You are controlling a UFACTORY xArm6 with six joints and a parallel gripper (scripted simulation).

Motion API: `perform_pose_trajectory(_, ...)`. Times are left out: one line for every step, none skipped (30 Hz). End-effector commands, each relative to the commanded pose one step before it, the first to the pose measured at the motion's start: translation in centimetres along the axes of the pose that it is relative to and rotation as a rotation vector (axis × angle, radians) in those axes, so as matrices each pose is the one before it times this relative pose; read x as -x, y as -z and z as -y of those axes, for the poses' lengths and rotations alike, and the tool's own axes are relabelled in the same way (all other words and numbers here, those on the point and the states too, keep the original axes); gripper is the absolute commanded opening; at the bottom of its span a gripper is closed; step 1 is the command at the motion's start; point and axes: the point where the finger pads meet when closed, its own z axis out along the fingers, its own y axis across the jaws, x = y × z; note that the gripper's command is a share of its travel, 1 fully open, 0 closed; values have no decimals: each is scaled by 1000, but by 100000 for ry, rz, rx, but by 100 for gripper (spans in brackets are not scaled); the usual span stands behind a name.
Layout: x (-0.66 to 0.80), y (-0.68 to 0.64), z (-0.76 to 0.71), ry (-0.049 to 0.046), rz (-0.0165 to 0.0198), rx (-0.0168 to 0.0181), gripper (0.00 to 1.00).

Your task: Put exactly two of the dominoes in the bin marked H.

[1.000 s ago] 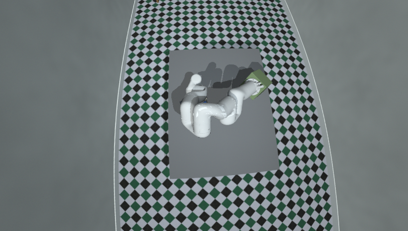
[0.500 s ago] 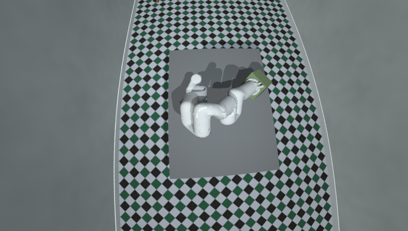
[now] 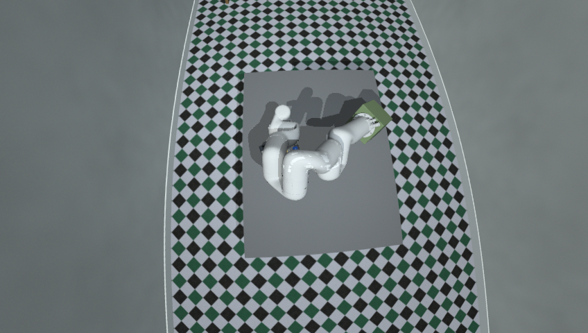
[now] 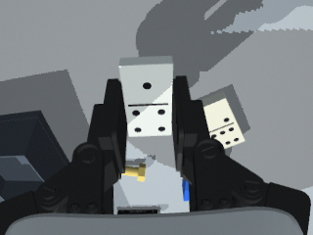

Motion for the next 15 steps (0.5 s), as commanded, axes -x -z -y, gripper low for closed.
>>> perform_pose_trajectory(-9, 1563, 68, 30, -6, -51, 0)
perform_pose_trajectory(-1, 333, 1, 2, -1, 0, 0)
perform_pose_trajectory(-1, 333, 1, 2, -1, 0, 0)
perform_pose_trajectory(-1, 333, 1, 2, -1, 0, 0)
perform_pose_trajectory(0, 0, 0, 0, 0, 0, 0)
perform_pose_trajectory(0, 0, 0, 0, 0, 0, 0)
perform_pose_trajectory(-1, 334, 1, 2, -1, 0, 0)
perform_pose_trajectory(-1, 333, 1, 2, -1, 0, 0)
perform_pose_trajectory(-1, 333, 1, 2, -1, 0, 0)
perform_pose_trajectory(-1, 333, 1, 2, -1, 0, 0)
perform_pose_trajectory(-1, 333, 1, 2, -1, 0, 0)
perform_pose_trajectory(0, 0, 0, 0, 0, 0, 0)
perform_pose_trajectory(0, 0, 0, 0, 0, 0, 0)
perform_pose_trajectory(-1, -6, -1, 0, -1, -1, 0)
perform_pose_trajectory(0, 3, 1, 0, 0, 0, 0)
